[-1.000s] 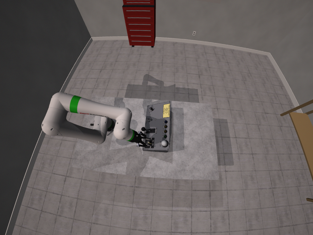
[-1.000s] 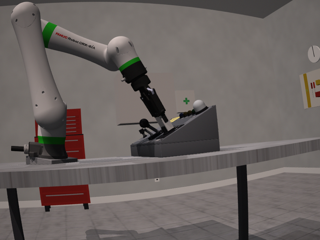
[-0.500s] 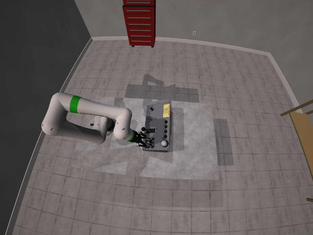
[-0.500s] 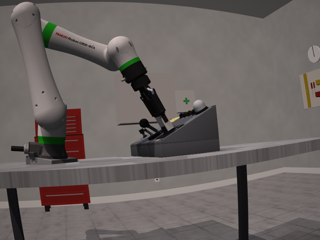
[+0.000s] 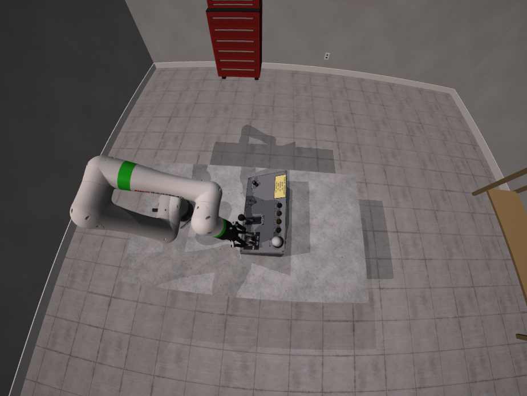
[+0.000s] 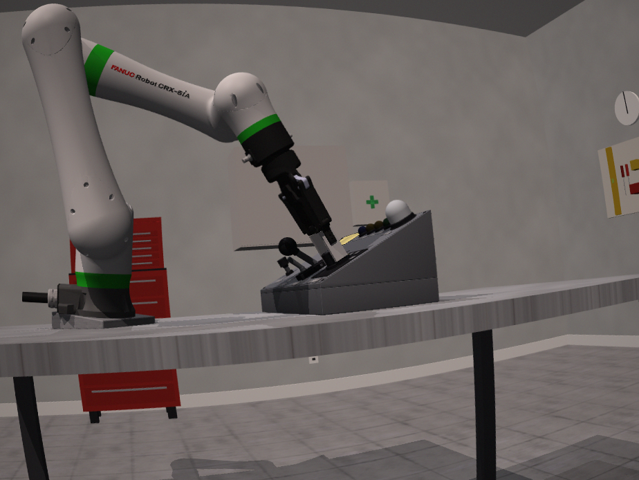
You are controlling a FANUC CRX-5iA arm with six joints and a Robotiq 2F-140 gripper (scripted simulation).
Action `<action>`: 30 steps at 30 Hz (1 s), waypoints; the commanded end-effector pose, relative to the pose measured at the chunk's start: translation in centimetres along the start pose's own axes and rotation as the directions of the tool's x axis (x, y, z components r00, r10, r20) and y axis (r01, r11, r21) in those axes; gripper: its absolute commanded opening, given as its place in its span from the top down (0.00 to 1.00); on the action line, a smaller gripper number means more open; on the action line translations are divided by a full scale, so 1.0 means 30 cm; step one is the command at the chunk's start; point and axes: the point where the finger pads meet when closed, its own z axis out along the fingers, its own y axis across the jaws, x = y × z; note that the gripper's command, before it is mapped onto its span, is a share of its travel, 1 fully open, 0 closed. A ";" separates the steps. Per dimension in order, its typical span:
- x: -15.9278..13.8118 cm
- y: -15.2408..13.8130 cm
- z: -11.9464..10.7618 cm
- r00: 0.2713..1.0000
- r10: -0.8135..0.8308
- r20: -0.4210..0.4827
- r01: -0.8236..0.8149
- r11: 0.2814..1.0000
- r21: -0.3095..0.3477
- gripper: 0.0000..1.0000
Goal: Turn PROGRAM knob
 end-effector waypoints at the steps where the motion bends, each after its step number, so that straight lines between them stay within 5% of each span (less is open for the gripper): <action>1: 0.001 0.000 0.000 1.000 -0.023 0.000 0.023 1.000 0.000 1.00; 30: 0.001 0.000 0.000 0.894 -0.448 0.000 0.448 0.894 0.000 1.00</action>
